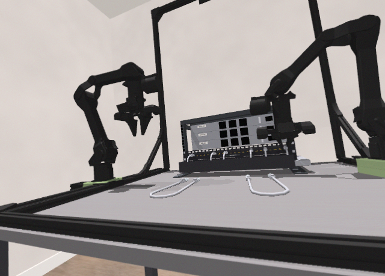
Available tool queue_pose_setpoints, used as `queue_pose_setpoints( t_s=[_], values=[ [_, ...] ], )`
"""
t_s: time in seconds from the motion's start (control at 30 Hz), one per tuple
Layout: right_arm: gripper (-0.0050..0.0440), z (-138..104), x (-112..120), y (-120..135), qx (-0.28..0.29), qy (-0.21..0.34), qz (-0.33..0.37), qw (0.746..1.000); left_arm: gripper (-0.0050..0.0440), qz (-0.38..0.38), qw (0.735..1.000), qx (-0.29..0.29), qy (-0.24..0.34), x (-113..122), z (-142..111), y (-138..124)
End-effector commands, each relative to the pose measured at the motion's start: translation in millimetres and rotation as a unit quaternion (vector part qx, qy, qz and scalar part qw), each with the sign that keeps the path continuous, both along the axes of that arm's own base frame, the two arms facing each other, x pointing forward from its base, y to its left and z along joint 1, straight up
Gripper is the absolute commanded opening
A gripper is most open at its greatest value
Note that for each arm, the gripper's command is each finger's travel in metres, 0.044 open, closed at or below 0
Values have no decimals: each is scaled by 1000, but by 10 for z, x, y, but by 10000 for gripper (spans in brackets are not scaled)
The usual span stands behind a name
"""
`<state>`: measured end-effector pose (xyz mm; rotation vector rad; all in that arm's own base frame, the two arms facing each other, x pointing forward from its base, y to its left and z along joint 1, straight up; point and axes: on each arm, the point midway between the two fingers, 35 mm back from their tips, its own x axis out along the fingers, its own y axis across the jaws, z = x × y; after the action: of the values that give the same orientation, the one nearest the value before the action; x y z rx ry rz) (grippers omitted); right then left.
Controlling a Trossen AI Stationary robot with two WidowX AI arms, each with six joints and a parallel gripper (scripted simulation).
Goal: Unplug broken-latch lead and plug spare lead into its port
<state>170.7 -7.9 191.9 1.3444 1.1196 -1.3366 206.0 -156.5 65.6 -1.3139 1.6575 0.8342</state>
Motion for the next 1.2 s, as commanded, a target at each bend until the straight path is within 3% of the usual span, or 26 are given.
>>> queue_pose_setpoints(
  t_s=[0.0,0.53,0.57,1.1,1.17],
  values=[
    [176,0,0,0,0,0,0,1000,55,0,1000,0,0,91,0,389],
    [176,0,0,0,0,0,0,1000,55,0,1000,0,0,91,0,389],
    [176,0,0,0,0,0,0,1000,55,0,1000,-2,0,180,79,761],
    [176,0,0,0,0,0,0,1000,55,0,1000,-2,0,180,79,761],
    [176,0,0,0,0,0,0,1000,55,0,1000,-4,0,204,101,866]
  ],
)
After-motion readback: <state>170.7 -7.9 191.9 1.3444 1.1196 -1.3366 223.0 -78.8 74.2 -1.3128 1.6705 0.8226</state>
